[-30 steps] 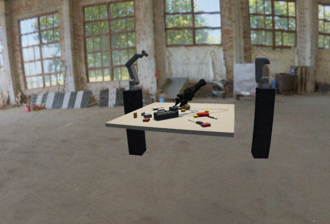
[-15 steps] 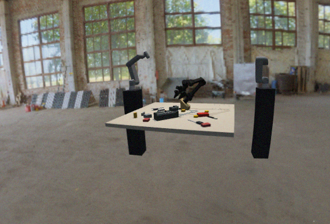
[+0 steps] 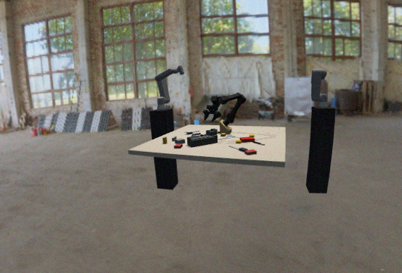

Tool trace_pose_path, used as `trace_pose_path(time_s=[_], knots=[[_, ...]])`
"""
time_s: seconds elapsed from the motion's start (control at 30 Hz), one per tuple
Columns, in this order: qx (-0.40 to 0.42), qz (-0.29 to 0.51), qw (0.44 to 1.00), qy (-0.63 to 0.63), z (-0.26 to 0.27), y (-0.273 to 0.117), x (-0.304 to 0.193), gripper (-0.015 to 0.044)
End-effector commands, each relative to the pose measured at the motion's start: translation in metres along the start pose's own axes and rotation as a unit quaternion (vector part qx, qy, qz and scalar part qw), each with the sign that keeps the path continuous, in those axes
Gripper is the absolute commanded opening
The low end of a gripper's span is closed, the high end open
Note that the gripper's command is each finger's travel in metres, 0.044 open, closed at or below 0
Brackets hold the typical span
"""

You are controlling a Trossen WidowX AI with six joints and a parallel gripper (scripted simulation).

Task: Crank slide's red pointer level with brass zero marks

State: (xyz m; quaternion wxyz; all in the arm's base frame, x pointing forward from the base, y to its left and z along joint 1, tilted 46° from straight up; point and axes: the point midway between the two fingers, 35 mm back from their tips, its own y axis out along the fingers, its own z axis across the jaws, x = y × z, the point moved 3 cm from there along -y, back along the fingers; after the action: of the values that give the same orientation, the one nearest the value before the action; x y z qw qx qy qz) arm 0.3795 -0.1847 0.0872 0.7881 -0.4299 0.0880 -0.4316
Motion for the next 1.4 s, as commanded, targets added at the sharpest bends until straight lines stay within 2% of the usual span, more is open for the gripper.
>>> trace_pose_path(time_s=[0.0,0.3,0.63,1.37], knots=[[0.025,0.004,0.999,-0.031,-0.010,0.010,0.014,0.0440],[0.072,0.003,0.994,-0.088,-0.037,0.030,0.036,0.0440],[0.074,0.003,0.993,-0.089,-0.035,0.072,0.003,0.0440],[0.073,0.002,0.993,-0.089,-0.035,0.064,0.010,0.0440]])
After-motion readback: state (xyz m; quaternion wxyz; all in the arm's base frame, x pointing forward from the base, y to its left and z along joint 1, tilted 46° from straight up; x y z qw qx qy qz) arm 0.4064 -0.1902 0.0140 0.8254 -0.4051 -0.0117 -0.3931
